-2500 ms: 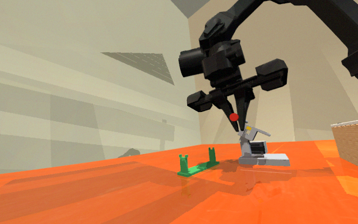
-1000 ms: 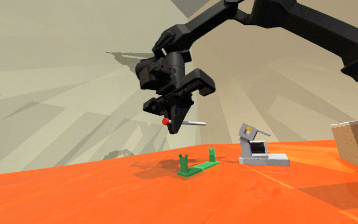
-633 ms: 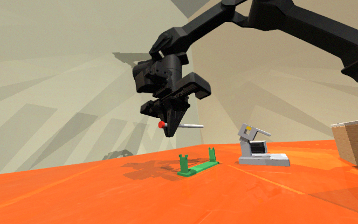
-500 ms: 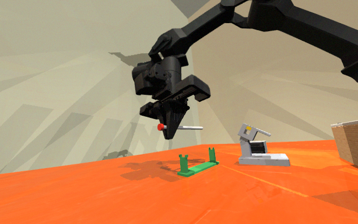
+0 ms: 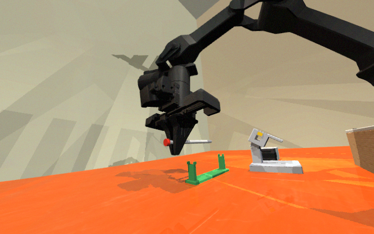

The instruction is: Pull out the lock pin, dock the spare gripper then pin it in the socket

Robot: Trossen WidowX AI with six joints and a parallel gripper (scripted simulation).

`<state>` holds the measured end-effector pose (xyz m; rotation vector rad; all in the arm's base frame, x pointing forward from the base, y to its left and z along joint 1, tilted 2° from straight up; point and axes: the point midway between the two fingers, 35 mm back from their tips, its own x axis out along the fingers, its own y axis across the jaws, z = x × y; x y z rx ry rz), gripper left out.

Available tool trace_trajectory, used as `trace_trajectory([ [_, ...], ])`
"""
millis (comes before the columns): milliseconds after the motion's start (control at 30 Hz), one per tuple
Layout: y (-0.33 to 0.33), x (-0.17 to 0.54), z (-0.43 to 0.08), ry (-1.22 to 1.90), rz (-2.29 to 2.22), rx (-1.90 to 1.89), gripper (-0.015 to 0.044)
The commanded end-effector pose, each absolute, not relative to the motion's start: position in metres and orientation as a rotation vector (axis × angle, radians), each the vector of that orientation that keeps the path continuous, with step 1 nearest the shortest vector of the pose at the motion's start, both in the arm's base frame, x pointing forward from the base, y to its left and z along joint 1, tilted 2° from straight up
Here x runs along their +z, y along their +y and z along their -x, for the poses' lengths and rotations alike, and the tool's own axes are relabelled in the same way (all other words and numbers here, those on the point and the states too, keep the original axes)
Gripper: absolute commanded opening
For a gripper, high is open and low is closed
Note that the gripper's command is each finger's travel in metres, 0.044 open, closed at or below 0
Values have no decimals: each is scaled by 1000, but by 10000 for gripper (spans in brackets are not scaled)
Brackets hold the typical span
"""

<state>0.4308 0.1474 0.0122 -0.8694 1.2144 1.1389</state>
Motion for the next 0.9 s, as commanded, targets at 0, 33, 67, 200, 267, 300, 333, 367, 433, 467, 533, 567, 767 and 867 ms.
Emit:
trace_trajectory([
  [0,147,3,-429,1219,865,1136,0],
  [33,147,2,-429,1218,865,1135,0],
  [67,147,1,-429,1217,866,1135,0],
  [200,146,-5,-429,1212,867,1133,0],
  [267,146,-8,-429,1209,868,1132,0],
  [300,146,-9,-429,1208,868,1132,0],
  [333,146,-10,-429,1207,868,1131,0],
  [367,146,-12,-429,1206,869,1131,0],
  [433,146,-15,-429,1203,869,1130,0],
  [467,146,-16,-429,1202,870,1129,0],
  [533,146,-19,-428,1200,870,1128,0],
  [567,146,-20,-428,1198,871,1128,0],
  [767,146,-27,-428,1192,872,1125,0],
  [867,146,-27,-428,1192,872,1125,0],
])
